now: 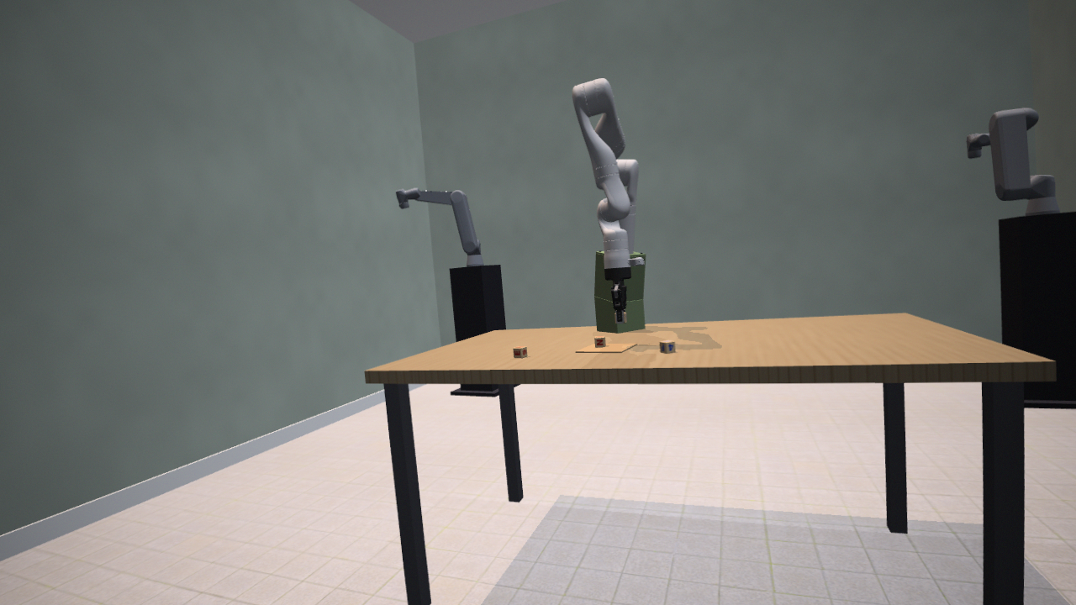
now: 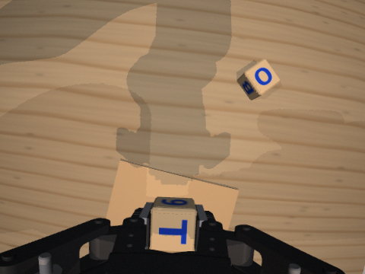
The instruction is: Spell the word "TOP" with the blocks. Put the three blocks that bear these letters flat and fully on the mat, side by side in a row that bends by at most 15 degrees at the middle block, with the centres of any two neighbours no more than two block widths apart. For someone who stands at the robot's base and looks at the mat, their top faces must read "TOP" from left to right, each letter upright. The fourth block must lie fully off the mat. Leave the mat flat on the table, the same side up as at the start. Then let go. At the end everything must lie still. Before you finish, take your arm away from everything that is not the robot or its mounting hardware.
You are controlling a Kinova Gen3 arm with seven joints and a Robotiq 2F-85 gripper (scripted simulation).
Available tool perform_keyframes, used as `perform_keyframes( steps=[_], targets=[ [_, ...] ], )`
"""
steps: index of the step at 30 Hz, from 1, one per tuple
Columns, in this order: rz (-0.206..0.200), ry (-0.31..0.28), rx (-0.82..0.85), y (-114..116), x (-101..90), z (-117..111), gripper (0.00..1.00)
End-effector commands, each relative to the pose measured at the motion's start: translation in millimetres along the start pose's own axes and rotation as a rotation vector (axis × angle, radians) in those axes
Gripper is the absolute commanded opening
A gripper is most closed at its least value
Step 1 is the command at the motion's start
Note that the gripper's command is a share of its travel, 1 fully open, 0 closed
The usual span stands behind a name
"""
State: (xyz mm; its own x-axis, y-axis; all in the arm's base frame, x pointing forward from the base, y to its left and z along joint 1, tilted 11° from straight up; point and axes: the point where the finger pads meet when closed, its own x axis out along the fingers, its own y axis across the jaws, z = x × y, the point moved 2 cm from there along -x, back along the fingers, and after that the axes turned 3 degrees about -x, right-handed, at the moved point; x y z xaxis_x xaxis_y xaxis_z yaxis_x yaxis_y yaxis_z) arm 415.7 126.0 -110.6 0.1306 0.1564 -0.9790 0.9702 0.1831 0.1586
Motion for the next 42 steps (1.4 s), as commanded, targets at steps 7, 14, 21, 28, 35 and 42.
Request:
perform_keyframes(
  steps=[7,14,21,28,35,42],
  targets=[
    [-0.02,0.004,0.011,-8.8,42.3,1.3,0.26],
    [-0.02,0.004,0.011,-9.0,63.1,0.8,0.26],
    [-0.02,0.004,0.011,-9.0,65.5,0.7,0.26],
    [-0.02,0.004,0.011,-9.0,65.5,0.7,0.26],
    [-0.02,0.004,0.011,-9.0,65.5,0.7,0.26],
    [-0.02,0.004,0.011,-8.8,65.5,0.6,0.26]
  ],
)
